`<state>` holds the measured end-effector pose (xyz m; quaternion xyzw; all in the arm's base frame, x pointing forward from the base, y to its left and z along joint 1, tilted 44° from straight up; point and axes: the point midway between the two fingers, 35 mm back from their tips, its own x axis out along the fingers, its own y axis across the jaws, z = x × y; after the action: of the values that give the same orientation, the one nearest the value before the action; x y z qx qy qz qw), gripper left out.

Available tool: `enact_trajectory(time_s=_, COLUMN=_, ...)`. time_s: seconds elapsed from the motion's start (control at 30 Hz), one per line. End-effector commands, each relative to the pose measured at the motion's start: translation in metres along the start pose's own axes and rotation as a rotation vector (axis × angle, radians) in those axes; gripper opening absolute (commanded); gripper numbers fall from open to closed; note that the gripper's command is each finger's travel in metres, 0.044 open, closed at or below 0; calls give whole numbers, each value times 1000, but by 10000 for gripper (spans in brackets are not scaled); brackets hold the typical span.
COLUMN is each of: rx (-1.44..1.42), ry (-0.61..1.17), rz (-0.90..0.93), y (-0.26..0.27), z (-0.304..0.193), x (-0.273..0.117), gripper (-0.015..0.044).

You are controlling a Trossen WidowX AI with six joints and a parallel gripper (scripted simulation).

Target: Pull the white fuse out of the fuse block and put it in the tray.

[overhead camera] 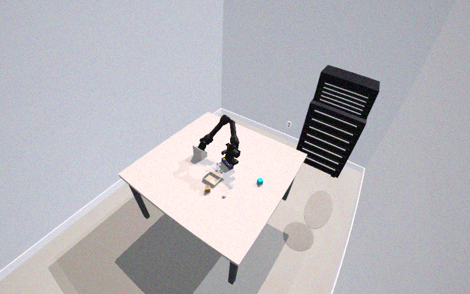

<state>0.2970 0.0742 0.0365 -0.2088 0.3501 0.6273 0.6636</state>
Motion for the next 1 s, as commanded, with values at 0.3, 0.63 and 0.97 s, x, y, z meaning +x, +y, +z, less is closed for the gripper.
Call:
enact_trajectory(time_s=0.3, rx=0, ry=0, rz=0, y=0, z=0, x=0, gripper=0)
enact_trajectory(time_s=0.63, rx=1, ry=0, rz=0, y=0, z=0, x=-5, gripper=0)
enact_trajectory(time_s=0.97, rx=1, ry=1, rz=0, y=-1, z=0, x=-10, gripper=0)
